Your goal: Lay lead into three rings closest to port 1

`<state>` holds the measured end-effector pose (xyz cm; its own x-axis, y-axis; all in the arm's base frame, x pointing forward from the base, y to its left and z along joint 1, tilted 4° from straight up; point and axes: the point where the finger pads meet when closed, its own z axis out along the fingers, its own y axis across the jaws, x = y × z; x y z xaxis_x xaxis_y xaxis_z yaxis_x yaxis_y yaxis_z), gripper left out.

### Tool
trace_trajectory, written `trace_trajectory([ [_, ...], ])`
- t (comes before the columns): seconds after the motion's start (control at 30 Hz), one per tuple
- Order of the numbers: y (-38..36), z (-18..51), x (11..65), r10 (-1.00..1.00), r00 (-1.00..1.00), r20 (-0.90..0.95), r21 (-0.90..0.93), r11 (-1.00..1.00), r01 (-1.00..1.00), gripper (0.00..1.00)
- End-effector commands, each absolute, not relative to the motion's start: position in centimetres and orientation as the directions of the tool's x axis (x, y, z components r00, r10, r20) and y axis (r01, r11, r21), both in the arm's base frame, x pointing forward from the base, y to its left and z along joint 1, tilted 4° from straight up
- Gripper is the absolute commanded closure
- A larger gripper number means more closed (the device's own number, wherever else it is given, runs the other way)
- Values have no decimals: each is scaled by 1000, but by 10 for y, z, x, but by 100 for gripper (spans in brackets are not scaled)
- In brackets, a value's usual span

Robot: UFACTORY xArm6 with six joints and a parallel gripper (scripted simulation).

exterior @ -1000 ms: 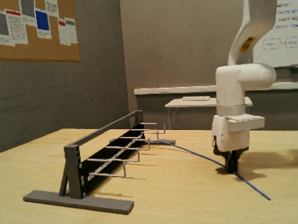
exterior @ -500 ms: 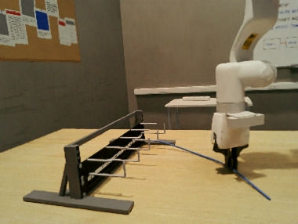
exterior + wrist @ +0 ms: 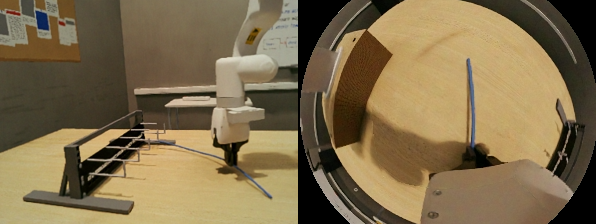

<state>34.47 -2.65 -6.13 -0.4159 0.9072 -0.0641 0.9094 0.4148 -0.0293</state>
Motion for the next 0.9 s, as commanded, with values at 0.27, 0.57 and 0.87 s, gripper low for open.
trace_trajectory([
  [0.27,-26,-48,346,907,-416,-63,-27,415,909,100],
  [0.57,-25,-44,346,907,-416,-63,-27,415,909,100],
  [0.87,-24,-42,350,911,-408,-64,-27,407,913,100],
])
